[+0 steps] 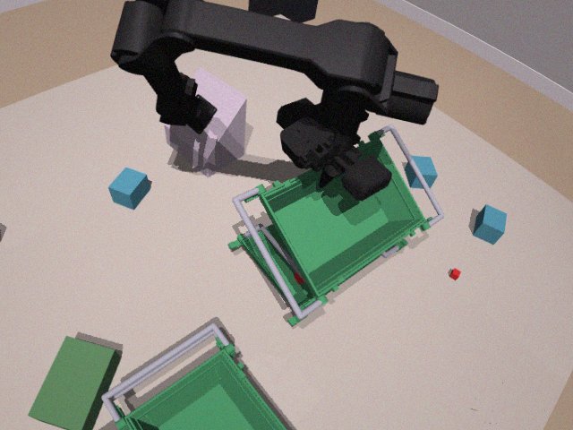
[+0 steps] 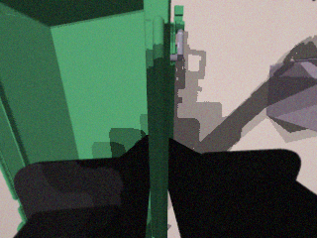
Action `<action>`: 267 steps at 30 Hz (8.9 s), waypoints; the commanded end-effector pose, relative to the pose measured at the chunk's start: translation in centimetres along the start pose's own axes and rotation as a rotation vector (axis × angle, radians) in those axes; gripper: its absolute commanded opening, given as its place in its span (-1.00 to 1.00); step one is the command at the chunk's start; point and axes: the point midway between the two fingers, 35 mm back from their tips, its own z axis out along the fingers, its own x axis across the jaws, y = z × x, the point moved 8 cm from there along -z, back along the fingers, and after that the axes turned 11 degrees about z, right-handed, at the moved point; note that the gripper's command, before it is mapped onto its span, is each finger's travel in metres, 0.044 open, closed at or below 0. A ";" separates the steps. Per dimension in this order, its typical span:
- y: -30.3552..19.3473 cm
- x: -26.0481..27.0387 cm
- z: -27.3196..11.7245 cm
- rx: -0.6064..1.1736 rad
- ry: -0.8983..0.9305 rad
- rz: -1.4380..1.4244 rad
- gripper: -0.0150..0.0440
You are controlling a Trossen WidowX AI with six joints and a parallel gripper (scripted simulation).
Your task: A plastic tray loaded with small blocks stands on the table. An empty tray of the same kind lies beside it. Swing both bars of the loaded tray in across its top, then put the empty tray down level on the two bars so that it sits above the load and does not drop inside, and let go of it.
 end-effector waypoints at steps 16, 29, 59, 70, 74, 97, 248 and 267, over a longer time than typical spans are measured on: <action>-0.1 0.0 2.8 0.001 0.018 -0.008 -0.49; -0.1 -0.2 4.3 0.000 0.018 -0.008 -0.49; 0.2 -1.6 5.8 -0.001 0.018 -0.008 -0.49; 0.2 -1.6 5.8 -0.001 0.018 -0.008 -0.49; 0.2 -1.6 5.8 -0.001 0.018 -0.008 -0.49; 0.2 -1.6 5.8 -0.001 0.018 -0.008 -0.49; 0.4 -2.3 7.2 -0.002 0.018 -0.008 -0.49; 0.5 -2.6 7.9 -0.002 0.018 -0.008 -0.49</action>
